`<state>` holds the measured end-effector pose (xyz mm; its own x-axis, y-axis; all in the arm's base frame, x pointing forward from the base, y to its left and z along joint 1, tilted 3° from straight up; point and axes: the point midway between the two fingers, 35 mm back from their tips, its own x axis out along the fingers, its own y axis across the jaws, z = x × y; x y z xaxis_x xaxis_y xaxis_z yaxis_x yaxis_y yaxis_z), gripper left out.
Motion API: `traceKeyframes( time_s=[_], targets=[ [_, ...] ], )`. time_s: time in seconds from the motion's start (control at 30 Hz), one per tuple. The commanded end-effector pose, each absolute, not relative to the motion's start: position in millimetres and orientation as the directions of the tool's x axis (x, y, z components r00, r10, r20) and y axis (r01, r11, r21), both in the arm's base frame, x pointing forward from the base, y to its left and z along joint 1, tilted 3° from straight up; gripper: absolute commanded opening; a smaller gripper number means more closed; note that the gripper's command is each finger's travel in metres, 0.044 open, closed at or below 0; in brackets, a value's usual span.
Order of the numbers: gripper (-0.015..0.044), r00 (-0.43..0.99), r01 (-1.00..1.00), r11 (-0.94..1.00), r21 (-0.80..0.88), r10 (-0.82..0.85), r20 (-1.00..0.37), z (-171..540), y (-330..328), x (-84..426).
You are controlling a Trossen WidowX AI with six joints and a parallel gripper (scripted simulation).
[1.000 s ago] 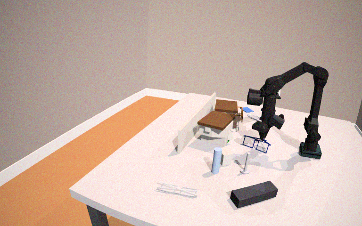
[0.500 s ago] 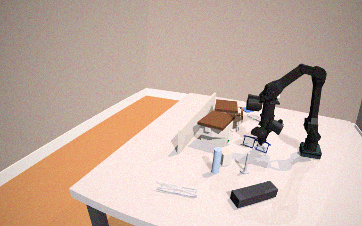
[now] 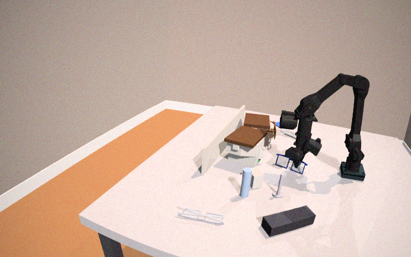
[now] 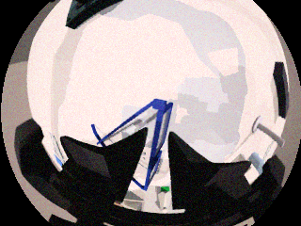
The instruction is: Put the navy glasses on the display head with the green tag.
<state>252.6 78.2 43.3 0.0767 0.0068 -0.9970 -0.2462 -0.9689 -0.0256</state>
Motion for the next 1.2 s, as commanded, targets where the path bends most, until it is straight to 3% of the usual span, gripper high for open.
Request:
traceKeyframes(
  time_s=[0.0, 0.7, 1.17],
  targets=[
    [0.0120, 0.075, -0.245, -0.969, -0.022, 0.003, -0.997, 42, 75, 251],
    [0.0000, 0.077, -0.247, -0.969, -0.025, 0.006, -0.997, 43, 76, 252],
    [0.0000, 0.076, -0.246, -0.969, -0.024, 0.005, -0.997, 85, 78, 253]
  ],
)
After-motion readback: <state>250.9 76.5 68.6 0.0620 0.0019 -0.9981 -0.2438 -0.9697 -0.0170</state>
